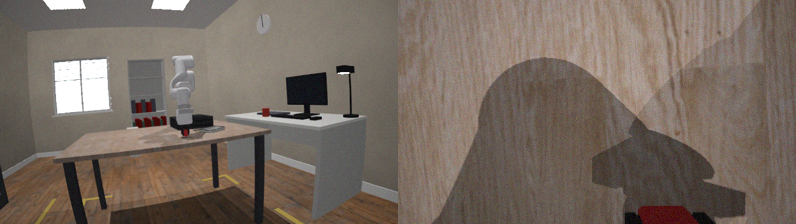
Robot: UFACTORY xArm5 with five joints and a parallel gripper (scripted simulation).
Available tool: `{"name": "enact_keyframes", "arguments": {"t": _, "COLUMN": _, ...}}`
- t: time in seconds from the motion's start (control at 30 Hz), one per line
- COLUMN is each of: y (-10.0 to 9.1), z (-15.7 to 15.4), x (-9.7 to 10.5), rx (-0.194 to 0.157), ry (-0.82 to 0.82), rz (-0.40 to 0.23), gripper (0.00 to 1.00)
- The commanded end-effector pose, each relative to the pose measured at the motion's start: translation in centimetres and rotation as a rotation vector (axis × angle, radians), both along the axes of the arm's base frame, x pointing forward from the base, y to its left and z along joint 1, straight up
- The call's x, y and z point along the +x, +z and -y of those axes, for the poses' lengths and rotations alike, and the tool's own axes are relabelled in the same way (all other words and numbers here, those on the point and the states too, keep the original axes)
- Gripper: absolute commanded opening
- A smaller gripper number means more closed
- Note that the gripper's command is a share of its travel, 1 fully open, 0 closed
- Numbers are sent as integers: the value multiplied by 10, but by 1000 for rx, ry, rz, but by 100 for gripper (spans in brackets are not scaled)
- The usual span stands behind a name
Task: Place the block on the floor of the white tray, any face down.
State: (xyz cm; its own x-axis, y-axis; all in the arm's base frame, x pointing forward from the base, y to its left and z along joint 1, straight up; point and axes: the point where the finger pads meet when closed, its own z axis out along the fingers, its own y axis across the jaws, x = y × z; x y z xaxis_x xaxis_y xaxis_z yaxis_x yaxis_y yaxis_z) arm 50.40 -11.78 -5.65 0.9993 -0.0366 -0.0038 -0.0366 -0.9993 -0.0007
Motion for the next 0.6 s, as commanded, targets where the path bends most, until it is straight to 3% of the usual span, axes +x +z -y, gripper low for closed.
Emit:
{"name": "enact_keyframes", "arguments": {"t": 0.0, "y": 12, "z": 0, "x": 1, "rx": -1, "ry": 0, "rz": 4, "gripper": 0}}
{"name": "enact_keyframes", "arguments": {"t": 0.57, "y": 54, "z": 1, "x": 1, "rx": -1, "ry": 0, "rz": 4, "gripper": 0}}
